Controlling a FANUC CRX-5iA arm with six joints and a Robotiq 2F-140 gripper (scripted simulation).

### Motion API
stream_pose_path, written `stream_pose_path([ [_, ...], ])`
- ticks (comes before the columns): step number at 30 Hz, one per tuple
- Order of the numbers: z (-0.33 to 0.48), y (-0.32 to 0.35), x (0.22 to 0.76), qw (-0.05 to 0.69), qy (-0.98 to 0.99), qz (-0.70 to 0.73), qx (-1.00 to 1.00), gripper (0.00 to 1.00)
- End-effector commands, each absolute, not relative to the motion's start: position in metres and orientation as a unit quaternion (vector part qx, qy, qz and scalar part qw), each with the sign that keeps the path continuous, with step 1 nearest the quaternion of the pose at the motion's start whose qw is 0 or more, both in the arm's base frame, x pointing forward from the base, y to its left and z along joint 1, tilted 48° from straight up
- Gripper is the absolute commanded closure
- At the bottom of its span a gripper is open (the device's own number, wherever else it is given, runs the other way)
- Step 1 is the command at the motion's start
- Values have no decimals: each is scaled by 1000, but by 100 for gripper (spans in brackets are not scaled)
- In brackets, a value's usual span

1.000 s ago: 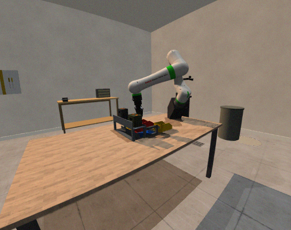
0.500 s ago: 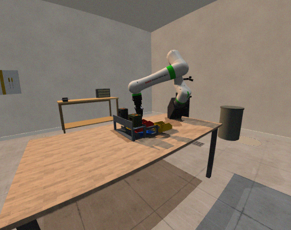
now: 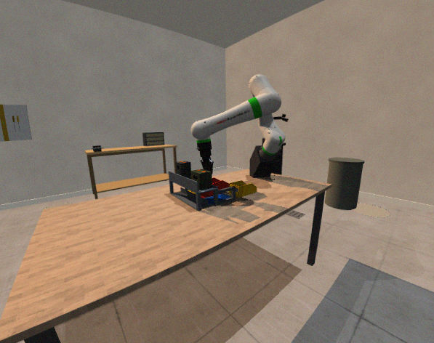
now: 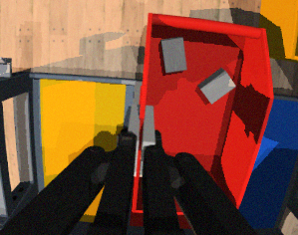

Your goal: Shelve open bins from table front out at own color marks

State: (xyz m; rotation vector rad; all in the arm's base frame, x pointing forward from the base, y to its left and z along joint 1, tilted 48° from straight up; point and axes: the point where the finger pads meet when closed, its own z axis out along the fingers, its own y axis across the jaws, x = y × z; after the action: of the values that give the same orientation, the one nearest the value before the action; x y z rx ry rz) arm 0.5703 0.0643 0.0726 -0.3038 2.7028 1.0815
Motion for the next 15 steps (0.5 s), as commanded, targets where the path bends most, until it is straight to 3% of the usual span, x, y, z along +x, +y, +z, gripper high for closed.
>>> stream_pose_path([
  [1, 73, 64, 571, 108, 918, 367, -103, 100],
  [15, 75, 65, 577, 112, 918, 368, -101, 100],
])
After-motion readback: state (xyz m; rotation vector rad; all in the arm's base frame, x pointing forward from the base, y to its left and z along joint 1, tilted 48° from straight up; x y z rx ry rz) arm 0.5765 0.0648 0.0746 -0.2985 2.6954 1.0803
